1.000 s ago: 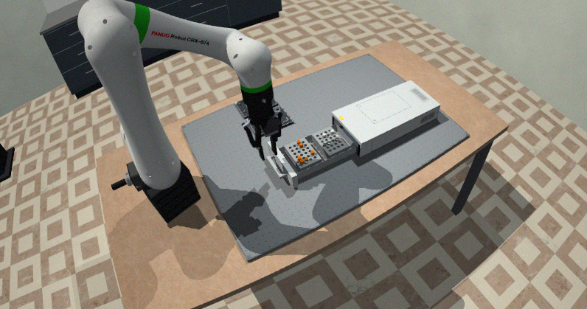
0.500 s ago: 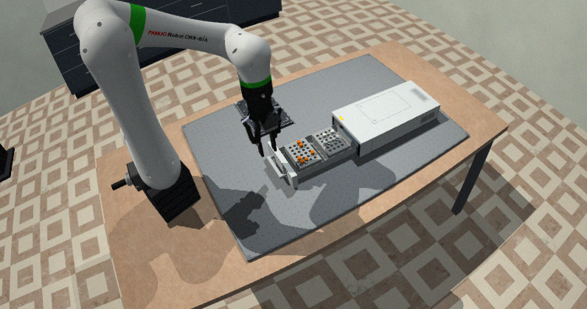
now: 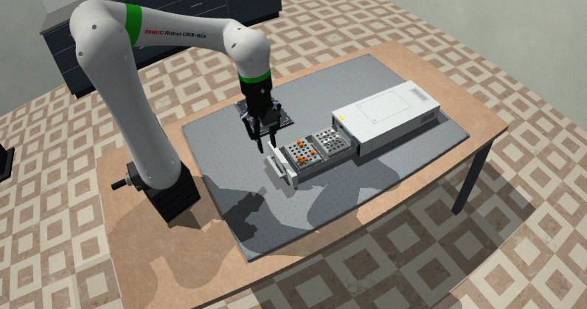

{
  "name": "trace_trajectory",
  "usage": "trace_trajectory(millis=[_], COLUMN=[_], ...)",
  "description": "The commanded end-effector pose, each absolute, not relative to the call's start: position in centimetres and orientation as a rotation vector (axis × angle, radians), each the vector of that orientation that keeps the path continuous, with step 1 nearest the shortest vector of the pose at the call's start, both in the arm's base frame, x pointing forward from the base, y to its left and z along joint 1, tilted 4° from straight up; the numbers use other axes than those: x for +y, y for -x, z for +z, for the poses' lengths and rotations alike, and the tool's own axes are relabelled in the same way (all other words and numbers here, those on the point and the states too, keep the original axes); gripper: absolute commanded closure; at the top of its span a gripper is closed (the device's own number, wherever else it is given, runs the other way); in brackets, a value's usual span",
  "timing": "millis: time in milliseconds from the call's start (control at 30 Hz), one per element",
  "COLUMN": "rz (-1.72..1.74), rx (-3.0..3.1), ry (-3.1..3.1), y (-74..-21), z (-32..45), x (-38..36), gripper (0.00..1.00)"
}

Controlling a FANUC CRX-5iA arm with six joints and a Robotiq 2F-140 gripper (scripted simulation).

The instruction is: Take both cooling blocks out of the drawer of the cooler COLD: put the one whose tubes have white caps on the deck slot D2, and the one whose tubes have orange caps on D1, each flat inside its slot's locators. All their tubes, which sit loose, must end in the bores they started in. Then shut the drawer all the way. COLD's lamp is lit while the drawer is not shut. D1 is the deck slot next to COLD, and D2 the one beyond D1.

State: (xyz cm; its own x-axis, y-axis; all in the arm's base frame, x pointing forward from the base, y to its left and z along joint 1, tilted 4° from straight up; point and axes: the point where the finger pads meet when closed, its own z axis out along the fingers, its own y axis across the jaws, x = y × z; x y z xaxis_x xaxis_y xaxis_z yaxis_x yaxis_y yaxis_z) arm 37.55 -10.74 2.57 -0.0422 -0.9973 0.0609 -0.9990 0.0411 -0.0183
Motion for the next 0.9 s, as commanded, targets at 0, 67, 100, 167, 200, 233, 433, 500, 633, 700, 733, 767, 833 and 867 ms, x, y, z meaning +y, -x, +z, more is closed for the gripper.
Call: trace_trajectory(millis=[0,67,100,167,200,233,433,500,633,700,733,767,833,867], rz=[0.088,0.088,0.088,0.088,0.088,0.088,0.088,0.088,0.088,0.088,0.088,0.088,0.088,0.088], rx=[-2.244,-2.244,-2.244,-2.244,-2.244,-2.244,-2.244,-2.244,-2.244,-2.244,-2.244,-2.244,-2.244,-2.244], ry=[-2.153,-2.153,-2.153,-2.153,-2.153,-2.153,-2.153,-2.153,-2.153,-2.153,-2.153,-2.153,-2.153,-2.153], y=[-37.6,-38.5,-38.9,-39.8,-40.3,-40.8,-42.5,-43.4,-45.2,-46.1,-46.5,-46.9,-47.8,-48.2], z=[2.9,3.0,2.9,2.9,2.9,2.9,2.9,2.9,2.9,2.9,2.9,2.9,2.9,2.9], x=[-10.7,-10.8,-10.8,-10.8,-10.8,-10.9,-10.9,-11.0,-11.1,-11.1,-11.1,-11.1,-11.2,-11.2], gripper=[0.66,0.34,0.34,0.34,0.34,0.34,0.34,0.34,0.34,0.34,0.34,0.34,0.34,0.34])
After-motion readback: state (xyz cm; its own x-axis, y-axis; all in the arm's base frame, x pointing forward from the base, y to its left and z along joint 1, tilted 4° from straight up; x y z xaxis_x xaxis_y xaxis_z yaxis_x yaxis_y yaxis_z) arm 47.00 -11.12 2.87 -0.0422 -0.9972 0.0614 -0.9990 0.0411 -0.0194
